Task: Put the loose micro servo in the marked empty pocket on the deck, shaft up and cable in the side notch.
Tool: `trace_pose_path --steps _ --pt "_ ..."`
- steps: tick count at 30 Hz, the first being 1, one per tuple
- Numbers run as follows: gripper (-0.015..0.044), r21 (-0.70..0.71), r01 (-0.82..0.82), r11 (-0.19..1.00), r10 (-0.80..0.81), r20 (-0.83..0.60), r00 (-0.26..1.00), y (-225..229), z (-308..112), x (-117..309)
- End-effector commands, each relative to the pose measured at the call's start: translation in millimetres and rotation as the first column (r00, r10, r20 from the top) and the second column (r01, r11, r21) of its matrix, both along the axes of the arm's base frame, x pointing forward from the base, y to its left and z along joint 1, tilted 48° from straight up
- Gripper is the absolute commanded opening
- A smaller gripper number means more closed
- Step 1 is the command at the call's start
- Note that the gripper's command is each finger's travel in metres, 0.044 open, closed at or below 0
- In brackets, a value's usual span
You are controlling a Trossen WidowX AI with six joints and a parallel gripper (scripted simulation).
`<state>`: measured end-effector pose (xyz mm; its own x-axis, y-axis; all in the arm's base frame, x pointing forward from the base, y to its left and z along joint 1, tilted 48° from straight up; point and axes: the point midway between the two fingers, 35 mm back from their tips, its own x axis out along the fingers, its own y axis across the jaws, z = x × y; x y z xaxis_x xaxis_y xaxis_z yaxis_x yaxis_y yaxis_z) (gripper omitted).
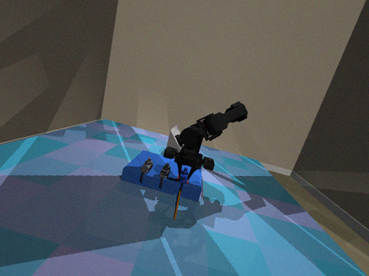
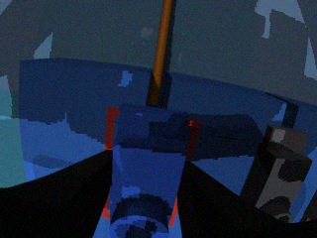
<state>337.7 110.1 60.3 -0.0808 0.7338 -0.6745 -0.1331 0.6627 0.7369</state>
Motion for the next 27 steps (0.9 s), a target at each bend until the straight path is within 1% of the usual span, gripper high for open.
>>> trace_pose_path --steps 1,2,9,13,17,22,25,27 --pt "0.0 0.004 0.005 1.0 -0.005 -0.004 1.0 3 -2 0" --pt "0.0 0.004 0.005 1.0 -0.005 -0.004 1.0 3 -3 0" --pt "0.0184 0.004 0.005 1.0 -0.005 -0.004 1.0 1 -2 0" --pt "0.0187 0.003 0.005 1.0 -0.005 -0.004 1.0 -4 3 1" --pt "0.0187 0.002 0.005 1.0 -0.005 -0.004 1.0 -24 22 0" --pt "0.0187 0.002 0.005 1.0 -0.005 -0.004 1.0 -25 21 2" --pt "0.0266 0.0 0.014 1.0 -0.014 -0.005 1.0 -35 25 -10" --pt "0.0319 -0.006 0.014 1.0 -0.014 -0.006 1.0 -49 32 -27"
